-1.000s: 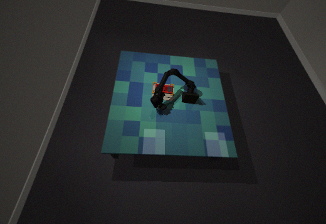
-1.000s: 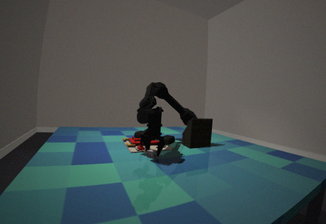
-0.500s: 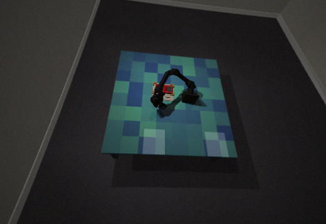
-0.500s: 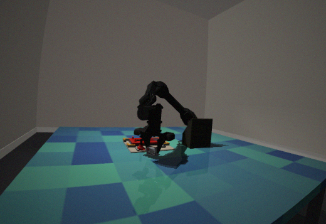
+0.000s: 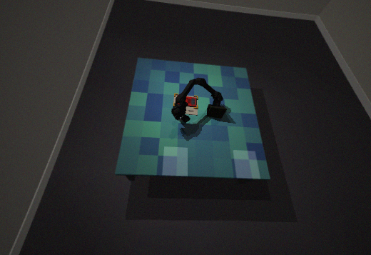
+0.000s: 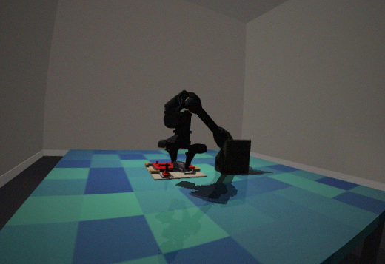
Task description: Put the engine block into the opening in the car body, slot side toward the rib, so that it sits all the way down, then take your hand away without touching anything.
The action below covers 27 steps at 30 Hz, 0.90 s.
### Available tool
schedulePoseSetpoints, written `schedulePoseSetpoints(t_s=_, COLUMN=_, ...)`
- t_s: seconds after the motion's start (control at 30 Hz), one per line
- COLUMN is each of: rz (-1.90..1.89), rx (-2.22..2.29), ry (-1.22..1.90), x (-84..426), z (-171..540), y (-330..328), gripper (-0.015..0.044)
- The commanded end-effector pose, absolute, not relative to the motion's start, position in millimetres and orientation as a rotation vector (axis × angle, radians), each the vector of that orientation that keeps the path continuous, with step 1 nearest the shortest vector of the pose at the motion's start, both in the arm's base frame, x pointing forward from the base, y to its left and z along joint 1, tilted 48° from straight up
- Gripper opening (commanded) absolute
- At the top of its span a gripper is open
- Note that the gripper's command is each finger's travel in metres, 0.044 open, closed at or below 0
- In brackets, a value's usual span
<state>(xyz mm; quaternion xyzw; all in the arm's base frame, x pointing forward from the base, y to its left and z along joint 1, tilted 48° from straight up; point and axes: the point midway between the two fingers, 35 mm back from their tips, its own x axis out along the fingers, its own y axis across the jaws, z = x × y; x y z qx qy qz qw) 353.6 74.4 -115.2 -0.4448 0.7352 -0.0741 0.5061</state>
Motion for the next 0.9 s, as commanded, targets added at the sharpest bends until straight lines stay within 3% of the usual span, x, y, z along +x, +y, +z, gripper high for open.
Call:
schedulePoseSetpoints(t_s=0.0, rz=-0.181, rx=-1.063, ry=1.773, x=354.7, z=-106.6, y=84.2, gripper=0.0000)
schedulePoseSetpoints(t_s=0.57, rz=-0.183, rx=-1.064, ry=1.775, x=353.5, z=-68.9, y=121.1, gripper=0.0000)
schedulePoseSetpoints(t_s=0.87, rz=-0.184, rx=-1.064, ry=1.774, x=353.0, z=-82.0, y=107.4, gripper=0.0000)
